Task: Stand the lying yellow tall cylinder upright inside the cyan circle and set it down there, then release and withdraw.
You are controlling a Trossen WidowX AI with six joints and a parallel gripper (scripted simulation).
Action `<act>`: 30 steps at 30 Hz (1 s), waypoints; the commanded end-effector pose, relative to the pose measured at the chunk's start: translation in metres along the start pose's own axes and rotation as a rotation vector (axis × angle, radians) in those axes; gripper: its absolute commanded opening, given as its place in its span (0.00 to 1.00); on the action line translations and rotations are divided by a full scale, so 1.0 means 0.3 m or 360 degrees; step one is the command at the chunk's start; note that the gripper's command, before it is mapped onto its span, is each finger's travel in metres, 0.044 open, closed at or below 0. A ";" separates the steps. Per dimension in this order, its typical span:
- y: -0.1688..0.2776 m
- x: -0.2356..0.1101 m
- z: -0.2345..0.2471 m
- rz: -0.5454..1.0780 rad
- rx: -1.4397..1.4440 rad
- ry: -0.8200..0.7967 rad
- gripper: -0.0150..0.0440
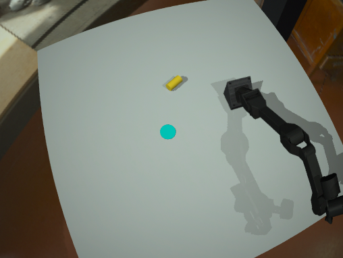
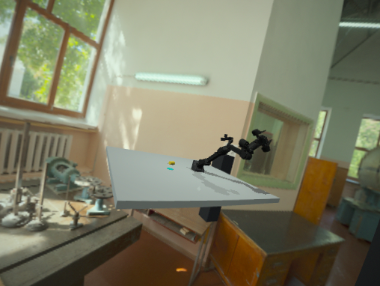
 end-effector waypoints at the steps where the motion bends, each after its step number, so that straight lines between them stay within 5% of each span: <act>1: -0.002 -0.001 -0.002 -0.0009 0.0004 0.0003 0.89; 4: -0.032 -0.021 -0.027 -0.0125 0.0050 0.0059 0.78; 30: -0.334 -0.690 -0.247 -0.0590 -0.0739 0.1433 0.78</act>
Point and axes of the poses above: the point midway between the two fingers, 35 mm back from their tips, its own x axis out along the fingers, its own z axis across the jaws, y = z × x, the point moved 7 cm from there along -x, back along the fingers, and after that the axes turned 12 degrees about -x, right-handed, at the moved point
